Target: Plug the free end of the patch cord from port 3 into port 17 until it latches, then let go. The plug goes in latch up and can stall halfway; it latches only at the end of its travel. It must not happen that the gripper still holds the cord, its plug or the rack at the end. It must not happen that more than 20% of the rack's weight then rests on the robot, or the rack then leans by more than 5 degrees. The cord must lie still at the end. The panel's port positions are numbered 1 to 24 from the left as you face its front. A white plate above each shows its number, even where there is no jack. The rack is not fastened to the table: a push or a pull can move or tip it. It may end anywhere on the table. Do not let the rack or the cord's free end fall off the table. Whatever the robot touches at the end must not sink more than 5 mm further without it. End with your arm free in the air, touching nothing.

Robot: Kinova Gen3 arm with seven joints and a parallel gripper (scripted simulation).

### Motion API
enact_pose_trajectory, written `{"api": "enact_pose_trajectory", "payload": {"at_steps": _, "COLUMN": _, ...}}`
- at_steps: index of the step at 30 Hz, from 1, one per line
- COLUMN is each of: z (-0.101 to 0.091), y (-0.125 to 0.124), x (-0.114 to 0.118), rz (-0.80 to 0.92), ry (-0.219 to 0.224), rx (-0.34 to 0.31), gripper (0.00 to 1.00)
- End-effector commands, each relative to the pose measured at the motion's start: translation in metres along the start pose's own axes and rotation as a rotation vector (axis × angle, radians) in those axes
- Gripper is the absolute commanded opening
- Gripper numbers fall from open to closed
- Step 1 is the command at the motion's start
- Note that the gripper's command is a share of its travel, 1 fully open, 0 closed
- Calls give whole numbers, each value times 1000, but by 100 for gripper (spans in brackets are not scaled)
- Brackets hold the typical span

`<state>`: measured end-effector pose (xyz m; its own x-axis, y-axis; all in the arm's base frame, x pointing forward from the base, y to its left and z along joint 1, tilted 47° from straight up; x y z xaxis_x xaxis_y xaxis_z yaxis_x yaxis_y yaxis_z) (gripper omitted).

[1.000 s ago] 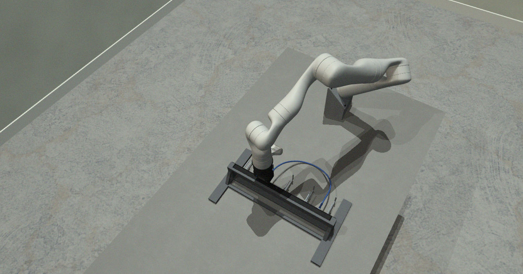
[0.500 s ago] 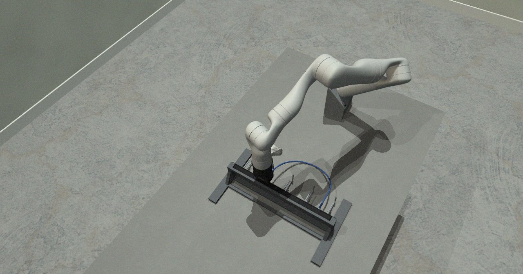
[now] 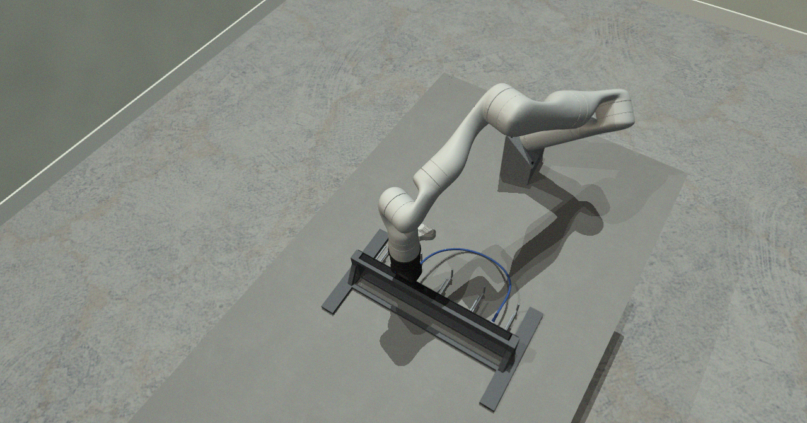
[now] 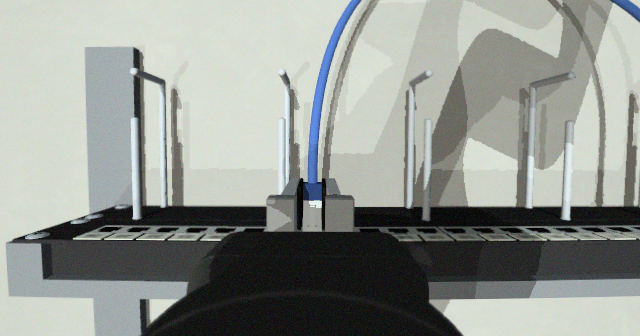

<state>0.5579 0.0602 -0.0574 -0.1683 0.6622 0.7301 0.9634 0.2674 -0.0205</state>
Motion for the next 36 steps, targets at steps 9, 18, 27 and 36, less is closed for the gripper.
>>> {"api": "enact_pose_trajectory", "payload": {"at_steps": 9, "z": 0, "y": 2, "x": 3, "rz": -9, "ry": 5, "rx": -2, "gripper": 0}}
{"api": "enact_pose_trajectory", "payload": {"at_steps": 18, "z": 0, "y": 2, "x": 3, "rz": -12, "ry": 5, "rx": -2, "gripper": 0}}
{"api": "enact_pose_trajectory", "payload": {"at_steps": 27, "z": 0, "y": 2, "x": 3, "rz": -15, "ry": 4, "rx": -2, "gripper": 0}}
{"api": "enact_pose_trajectory", "payload": {"at_steps": 36, "z": 0, "y": 2, "x": 3, "rz": -18, "ry": 3, "rx": -1, "gripper": 0}}
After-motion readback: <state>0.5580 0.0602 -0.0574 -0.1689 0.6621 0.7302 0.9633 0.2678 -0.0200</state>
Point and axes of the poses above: the point where the finger pads meet when closed, its own z axis out along the fingers, its own x axis across the jaws, y = z × x, the point moved 8 cm from there along -z, back along the fingers, and after that the axes turned 2 degrees about -z, right-handed, at the moved point
